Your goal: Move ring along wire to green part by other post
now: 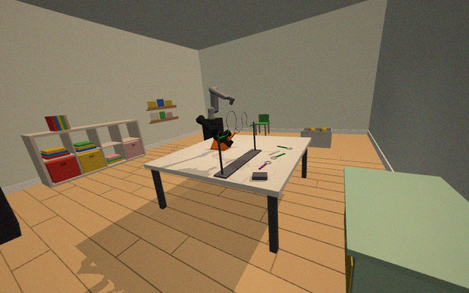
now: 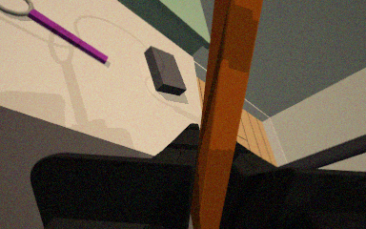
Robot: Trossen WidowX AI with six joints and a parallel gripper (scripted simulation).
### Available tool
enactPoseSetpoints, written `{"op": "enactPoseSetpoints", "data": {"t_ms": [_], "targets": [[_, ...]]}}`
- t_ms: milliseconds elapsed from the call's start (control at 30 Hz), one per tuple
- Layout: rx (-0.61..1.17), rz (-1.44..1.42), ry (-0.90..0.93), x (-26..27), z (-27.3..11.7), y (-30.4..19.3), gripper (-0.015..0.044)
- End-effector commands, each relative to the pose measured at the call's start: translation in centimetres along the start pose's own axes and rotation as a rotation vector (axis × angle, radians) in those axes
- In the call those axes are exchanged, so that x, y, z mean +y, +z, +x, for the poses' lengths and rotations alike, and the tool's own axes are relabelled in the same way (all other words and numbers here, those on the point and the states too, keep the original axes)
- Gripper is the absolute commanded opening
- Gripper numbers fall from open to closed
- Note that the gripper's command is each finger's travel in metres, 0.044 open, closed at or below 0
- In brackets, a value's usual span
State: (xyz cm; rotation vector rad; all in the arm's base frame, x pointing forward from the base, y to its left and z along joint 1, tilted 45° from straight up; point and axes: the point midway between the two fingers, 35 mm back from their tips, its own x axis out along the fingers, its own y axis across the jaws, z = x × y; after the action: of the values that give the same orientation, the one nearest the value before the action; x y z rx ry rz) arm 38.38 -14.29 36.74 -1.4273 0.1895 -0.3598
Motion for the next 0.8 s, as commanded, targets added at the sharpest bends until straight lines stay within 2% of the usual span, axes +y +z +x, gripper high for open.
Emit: {"op": "enactPoseSetpoints", "data": {"t_ms": [0,767], "targets": [[0.017,0.091,0.052,1.6,-0.3,0.0,-0.0150],[0.066,0.468,0.267,8.1,-2.2,2.0,-0.0150]]}}
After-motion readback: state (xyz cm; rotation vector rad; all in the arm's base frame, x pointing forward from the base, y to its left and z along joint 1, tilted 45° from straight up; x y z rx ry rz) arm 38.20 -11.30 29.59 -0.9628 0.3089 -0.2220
